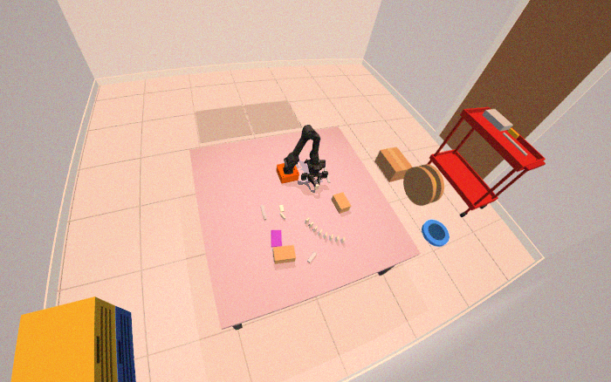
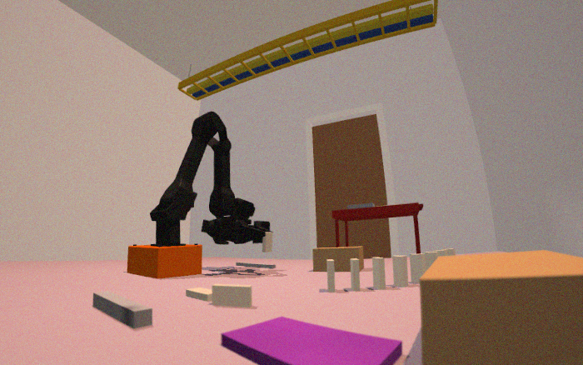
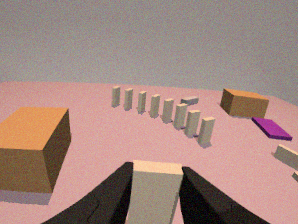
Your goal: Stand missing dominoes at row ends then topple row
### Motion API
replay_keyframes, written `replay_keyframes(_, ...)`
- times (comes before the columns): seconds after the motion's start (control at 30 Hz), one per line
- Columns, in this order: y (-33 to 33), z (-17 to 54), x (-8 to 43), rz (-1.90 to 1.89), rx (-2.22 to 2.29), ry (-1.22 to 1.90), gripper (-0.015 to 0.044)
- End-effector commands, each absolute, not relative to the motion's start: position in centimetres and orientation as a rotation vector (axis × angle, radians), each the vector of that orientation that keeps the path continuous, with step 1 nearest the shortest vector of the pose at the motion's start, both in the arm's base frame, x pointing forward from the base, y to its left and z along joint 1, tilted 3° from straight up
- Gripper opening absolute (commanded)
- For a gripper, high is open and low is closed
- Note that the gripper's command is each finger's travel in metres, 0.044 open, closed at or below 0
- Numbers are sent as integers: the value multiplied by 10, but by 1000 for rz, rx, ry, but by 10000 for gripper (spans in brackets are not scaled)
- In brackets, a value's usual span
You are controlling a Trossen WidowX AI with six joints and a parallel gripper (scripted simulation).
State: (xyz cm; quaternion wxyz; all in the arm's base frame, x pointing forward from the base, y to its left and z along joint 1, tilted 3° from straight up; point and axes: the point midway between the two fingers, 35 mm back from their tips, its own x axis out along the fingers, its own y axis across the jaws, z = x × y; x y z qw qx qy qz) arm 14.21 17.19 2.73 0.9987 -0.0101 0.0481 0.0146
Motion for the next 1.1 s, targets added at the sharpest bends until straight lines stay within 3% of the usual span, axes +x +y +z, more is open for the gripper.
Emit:
replay_keyframes(0.0,167,16,143,29,-44,92,107)
replay_keyframes(1.0,156,-23,146,28,-46,91,107)
replay_keyframes(1.07,156,-23,146,28,-46,91,160)
